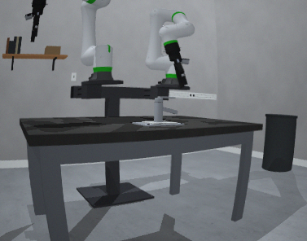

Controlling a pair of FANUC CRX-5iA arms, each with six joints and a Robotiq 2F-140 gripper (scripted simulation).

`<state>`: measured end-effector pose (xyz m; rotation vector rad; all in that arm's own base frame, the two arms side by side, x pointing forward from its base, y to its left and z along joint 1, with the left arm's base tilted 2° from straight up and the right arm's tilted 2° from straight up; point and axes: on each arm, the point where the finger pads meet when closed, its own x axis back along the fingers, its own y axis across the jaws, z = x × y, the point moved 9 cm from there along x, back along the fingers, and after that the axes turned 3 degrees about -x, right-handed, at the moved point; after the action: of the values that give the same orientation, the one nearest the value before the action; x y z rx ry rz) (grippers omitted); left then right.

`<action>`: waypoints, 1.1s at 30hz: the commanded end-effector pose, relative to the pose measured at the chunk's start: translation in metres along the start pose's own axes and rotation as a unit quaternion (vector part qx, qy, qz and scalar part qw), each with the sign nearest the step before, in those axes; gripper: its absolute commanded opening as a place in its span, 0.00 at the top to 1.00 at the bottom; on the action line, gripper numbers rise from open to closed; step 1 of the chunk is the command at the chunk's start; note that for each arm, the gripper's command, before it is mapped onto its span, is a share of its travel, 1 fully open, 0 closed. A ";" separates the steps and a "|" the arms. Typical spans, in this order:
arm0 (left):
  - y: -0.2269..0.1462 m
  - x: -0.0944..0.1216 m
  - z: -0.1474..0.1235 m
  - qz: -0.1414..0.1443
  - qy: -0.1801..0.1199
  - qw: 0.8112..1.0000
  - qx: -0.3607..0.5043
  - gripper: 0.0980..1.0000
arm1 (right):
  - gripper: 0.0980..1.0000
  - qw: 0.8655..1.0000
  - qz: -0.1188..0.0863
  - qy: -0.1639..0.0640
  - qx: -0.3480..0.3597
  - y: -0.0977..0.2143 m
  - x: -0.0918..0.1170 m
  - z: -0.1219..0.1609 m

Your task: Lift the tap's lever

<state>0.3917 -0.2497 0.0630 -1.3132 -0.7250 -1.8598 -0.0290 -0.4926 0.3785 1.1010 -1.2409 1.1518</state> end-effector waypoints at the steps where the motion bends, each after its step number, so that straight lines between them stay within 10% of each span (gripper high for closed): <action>1: 0.025 0.007 -0.013 0.016 -0.034 0.996 0.075 0.00 | 0.00 1.000 0.000 0.001 0.000 0.000 0.001 0.000; 20: 0.096 0.033 -0.043 0.062 -0.134 0.954 0.260 0.00 | 0.00 1.000 0.000 0.001 0.000 0.000 0.001 0.000; 21: 0.096 0.033 -0.043 0.062 -0.134 0.954 0.260 1.00 | 0.00 1.000 0.000 0.001 0.000 0.000 0.001 0.000; 33: 0.096 0.033 -0.043 0.062 -0.134 0.954 0.260 1.00 | 0.00 1.000 0.000 0.001 0.000 0.000 0.001 0.000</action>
<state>0.4402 -0.3464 0.0829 -1.2304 -1.1503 -1.2786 -0.0290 -0.4926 0.3785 1.1010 -1.2409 1.1518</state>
